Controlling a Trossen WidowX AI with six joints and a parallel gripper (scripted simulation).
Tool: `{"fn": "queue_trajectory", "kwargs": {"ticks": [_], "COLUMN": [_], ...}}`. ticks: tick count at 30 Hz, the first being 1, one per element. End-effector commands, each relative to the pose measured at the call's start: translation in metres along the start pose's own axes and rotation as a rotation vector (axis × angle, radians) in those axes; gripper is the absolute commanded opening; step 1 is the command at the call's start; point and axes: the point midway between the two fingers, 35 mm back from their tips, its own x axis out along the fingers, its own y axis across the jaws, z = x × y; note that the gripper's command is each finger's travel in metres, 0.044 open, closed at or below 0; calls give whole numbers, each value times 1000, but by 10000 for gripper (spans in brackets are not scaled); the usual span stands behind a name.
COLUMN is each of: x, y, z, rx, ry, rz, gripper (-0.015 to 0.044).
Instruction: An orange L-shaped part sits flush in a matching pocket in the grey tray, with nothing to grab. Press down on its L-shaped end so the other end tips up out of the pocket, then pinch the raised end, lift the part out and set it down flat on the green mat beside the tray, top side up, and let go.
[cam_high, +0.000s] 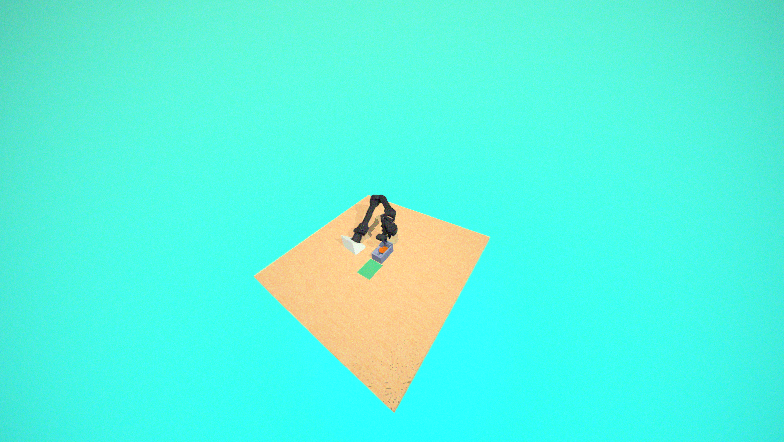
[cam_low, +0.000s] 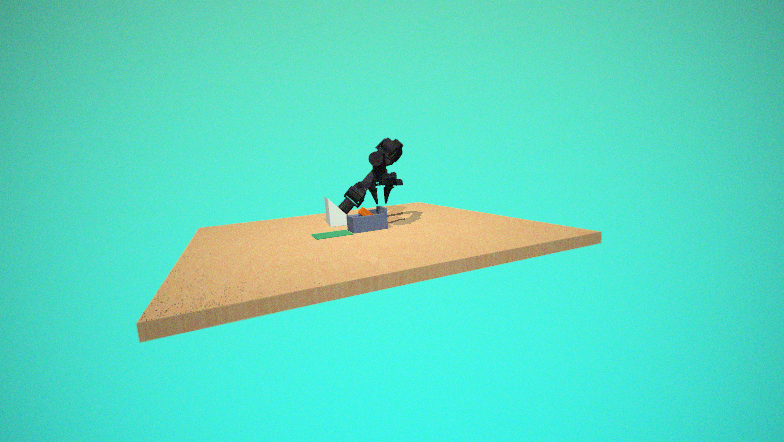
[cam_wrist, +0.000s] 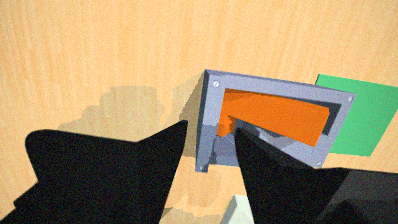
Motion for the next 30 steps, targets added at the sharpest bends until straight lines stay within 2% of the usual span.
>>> {"fn": "queue_trajectory", "kwargs": {"ticks": [1, 29, 30], "x": [-36, -40, -40], "y": [-4, -5, -6], "z": [-2, -1, 0], "rx": [0, 7, 25], "ry": [-31, -48, -48], "rz": [-17, -21, -20], "gripper": [180, 180, 206]}}
